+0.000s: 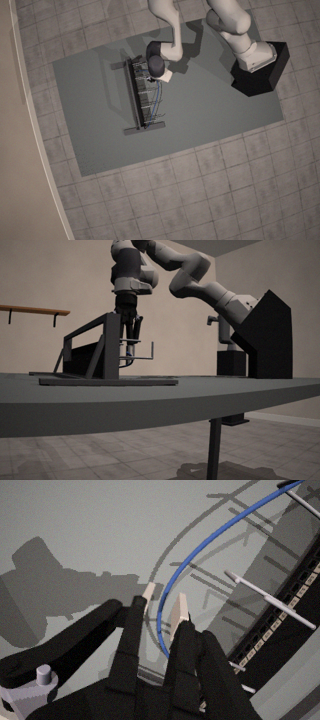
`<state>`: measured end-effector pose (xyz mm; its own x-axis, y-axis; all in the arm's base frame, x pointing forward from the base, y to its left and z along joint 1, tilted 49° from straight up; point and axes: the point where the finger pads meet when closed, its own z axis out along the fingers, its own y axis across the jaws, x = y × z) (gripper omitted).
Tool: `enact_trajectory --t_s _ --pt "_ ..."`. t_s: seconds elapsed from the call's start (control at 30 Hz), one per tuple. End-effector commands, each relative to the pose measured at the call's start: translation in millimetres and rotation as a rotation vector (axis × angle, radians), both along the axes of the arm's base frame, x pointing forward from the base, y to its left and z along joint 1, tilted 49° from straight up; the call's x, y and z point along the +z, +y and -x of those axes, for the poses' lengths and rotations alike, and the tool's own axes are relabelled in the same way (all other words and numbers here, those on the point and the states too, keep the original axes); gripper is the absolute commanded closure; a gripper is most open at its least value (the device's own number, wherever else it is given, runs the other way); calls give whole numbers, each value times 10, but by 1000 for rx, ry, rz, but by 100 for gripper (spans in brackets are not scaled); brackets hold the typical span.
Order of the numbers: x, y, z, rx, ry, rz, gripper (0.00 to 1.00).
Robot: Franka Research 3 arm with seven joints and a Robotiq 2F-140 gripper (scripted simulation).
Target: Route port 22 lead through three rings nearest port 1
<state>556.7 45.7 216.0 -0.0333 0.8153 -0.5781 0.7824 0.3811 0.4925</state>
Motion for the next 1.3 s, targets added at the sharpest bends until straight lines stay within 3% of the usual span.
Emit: enact_trajectory --t_s 0.0,1.27 --pt "-4 -9 -25 -2 -5 -5 80" --pt "-96 -71 -113 -2 -5 -5 80"
